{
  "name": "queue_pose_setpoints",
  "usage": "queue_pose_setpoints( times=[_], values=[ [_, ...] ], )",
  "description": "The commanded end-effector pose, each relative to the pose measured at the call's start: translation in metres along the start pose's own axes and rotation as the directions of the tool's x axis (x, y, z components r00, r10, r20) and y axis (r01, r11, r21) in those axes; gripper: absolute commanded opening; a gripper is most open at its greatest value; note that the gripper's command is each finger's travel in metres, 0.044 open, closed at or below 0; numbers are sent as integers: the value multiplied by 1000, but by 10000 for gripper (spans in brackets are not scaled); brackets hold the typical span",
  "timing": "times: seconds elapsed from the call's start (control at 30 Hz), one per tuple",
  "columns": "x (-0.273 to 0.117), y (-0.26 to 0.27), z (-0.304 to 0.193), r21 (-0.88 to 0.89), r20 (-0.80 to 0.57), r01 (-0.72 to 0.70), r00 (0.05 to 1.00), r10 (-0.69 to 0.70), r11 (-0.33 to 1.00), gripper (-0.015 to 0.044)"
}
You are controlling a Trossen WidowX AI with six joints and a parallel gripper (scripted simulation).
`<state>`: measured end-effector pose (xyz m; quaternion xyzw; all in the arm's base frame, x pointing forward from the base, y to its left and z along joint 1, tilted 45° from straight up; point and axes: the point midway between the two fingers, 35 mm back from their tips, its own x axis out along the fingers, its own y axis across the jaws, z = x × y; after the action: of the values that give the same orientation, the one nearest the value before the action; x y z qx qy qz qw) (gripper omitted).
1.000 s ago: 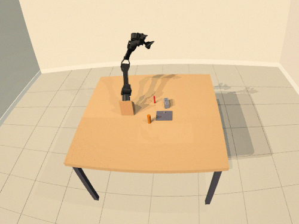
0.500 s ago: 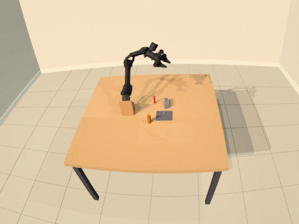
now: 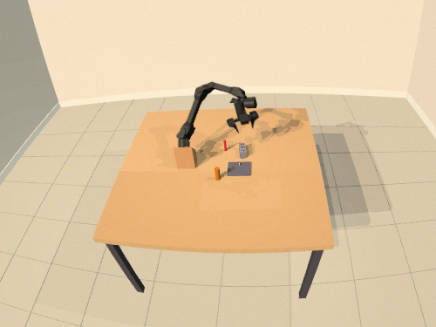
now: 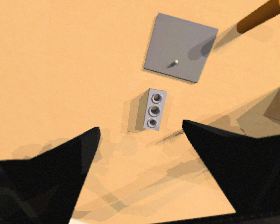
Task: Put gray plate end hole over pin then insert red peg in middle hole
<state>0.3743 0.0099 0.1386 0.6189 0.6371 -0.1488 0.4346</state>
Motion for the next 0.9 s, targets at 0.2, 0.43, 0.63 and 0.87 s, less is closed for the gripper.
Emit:
queue_pose_setpoints(
  times=[0.2,0.43,0.63,0.87],
  values=[
    [33,-15,-18,194,-116,159,984,-138,968,440],
    [58,-22,-17,194,-115,159,984,-138,968,440],
    [97,-29,-23,193,-118,158,983,-137,968,440],
    [111,-32,-26,193,-119,158,983,-137,968,440]
  ],
)
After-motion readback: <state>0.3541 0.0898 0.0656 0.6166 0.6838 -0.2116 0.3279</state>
